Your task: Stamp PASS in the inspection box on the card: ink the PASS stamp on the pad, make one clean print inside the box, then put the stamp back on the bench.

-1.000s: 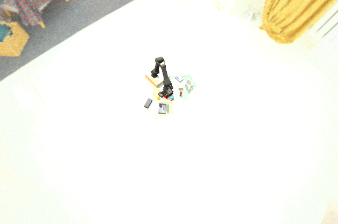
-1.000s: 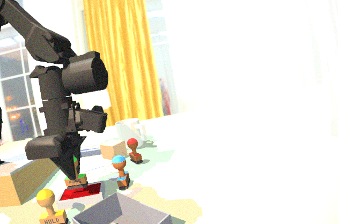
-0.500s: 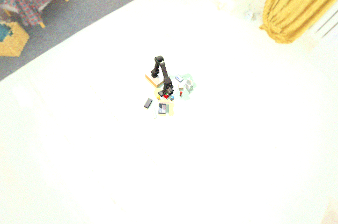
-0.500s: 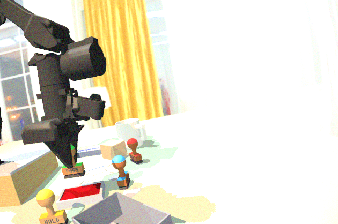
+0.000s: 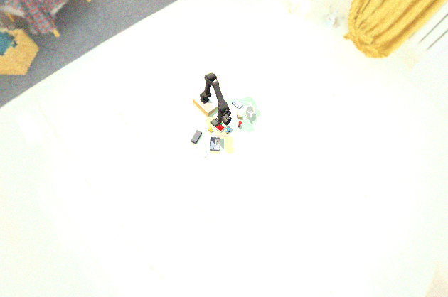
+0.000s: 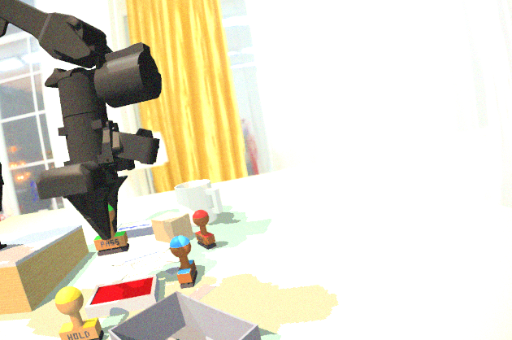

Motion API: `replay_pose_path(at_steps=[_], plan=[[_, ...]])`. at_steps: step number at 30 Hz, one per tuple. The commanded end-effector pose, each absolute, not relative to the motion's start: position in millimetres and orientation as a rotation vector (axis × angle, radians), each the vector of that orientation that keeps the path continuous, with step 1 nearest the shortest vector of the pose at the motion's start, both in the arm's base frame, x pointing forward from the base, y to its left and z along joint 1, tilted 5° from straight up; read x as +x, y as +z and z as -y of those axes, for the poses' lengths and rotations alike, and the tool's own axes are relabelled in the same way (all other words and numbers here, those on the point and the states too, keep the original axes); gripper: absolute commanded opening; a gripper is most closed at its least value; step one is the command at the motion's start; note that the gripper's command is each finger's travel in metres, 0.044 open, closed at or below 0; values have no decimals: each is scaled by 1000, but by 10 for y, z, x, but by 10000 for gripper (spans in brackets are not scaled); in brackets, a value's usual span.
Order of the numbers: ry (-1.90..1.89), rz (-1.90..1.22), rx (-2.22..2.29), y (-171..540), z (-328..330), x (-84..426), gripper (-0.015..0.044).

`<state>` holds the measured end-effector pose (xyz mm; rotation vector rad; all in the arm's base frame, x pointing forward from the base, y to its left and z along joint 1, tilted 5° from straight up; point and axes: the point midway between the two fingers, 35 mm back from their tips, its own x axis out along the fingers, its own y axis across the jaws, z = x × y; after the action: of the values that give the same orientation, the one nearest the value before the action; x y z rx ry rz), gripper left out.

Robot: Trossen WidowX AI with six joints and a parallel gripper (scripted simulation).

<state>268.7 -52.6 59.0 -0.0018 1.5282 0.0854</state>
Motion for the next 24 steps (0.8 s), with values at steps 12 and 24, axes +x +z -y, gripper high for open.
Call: replay_pose_path(at_steps=[12, 24], plan=[[280, -1500, -195, 661, -162, 2734, 0], [393, -1477, -304, 690, -558, 2676, 0]])
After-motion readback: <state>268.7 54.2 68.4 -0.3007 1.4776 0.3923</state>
